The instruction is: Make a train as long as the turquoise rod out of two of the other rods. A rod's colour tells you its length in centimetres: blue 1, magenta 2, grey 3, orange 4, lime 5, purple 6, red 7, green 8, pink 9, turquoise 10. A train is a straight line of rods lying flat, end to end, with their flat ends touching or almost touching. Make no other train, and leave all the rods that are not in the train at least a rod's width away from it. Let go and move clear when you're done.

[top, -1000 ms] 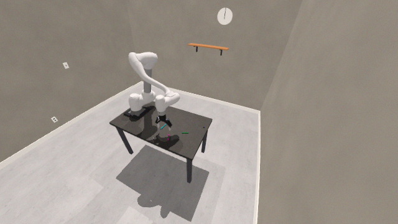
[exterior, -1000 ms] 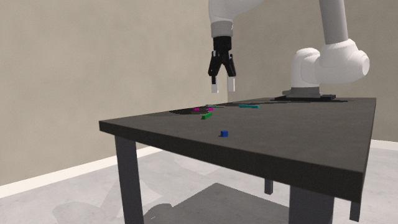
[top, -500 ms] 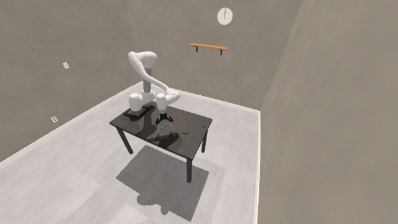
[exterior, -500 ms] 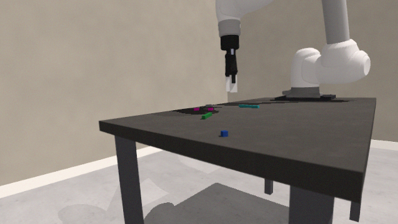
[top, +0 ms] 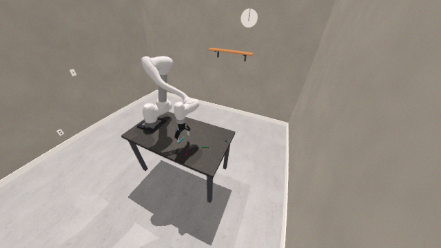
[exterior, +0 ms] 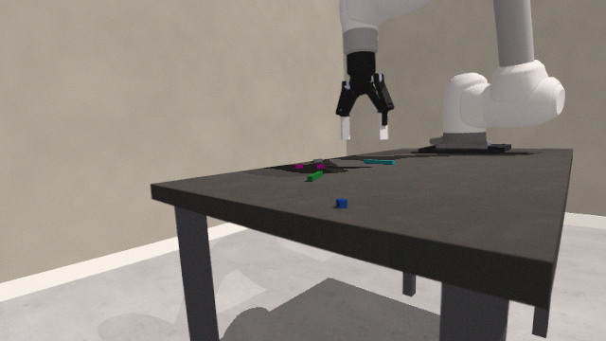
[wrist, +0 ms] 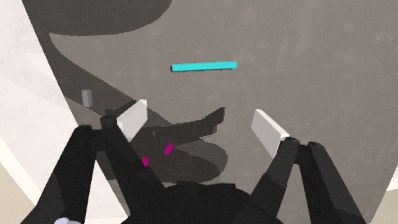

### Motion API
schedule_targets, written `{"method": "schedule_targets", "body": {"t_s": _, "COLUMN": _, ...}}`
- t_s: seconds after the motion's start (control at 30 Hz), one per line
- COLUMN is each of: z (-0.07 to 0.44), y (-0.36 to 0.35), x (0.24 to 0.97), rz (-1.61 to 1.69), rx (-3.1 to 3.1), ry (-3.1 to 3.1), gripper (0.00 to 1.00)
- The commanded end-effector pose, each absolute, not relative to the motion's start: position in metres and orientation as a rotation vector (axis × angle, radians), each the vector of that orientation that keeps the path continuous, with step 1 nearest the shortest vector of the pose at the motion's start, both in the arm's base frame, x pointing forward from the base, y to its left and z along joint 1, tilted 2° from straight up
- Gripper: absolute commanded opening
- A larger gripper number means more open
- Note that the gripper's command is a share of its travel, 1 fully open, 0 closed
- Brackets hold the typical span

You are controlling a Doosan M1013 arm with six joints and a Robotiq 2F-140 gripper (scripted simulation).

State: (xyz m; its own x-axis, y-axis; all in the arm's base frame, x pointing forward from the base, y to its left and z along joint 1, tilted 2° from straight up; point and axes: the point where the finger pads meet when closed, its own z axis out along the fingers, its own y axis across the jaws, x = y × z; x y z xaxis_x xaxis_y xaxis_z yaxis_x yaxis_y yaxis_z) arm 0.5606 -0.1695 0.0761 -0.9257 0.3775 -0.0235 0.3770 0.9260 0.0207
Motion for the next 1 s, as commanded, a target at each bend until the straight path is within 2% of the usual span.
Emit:
{"method": "schedule_targets", "body": {"t_s": 0.0, "z": 0.0762, "y": -0.1612, "x": 0.5583, "rz": 0.036, "rx": 0.341, "ry": 3.092, "gripper": 1.0}}
{"method": "schedule_targets", "body": {"t_s": 0.97, "z": 0.0762, "y": -0.1562, "x": 0.5568, "rz": 0.033, "rx": 0.188, "ry": 3.104, "gripper": 1.0}}
